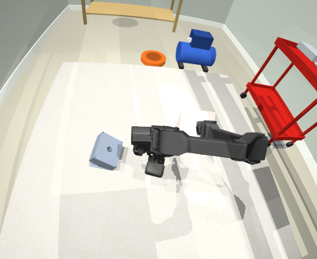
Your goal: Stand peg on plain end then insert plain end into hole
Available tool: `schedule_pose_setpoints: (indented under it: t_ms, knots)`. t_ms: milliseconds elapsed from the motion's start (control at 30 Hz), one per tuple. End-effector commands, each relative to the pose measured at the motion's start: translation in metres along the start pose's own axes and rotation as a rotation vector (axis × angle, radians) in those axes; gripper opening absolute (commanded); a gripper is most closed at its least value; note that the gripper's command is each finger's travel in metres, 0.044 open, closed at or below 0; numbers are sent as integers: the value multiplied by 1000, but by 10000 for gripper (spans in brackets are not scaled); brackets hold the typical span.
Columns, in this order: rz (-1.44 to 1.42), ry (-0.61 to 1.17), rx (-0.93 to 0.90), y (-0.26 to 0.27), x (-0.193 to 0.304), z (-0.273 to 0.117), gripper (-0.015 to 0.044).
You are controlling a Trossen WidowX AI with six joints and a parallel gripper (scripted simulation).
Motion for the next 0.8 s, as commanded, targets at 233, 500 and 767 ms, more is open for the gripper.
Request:
schedule_pose_setpoints:
  t_ms: [233, 500, 767]
  knots:
    - [55, -65, -26, 0, -14, -7, 0]
    - [107, -128, -50, -1, -28, -11, 0]
    - [160, -189, -78, -1, -41, -16, 0]
Point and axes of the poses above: the point midway between the two fingers, 35 mm back from their tips, its own z axis out along the fingers, its own y axis across the jaws, x = y × z, the point moved 3 cm from there along -z, back along the fingers, and after that the axes turned 13 degrees about z, right-handed, at the moved point
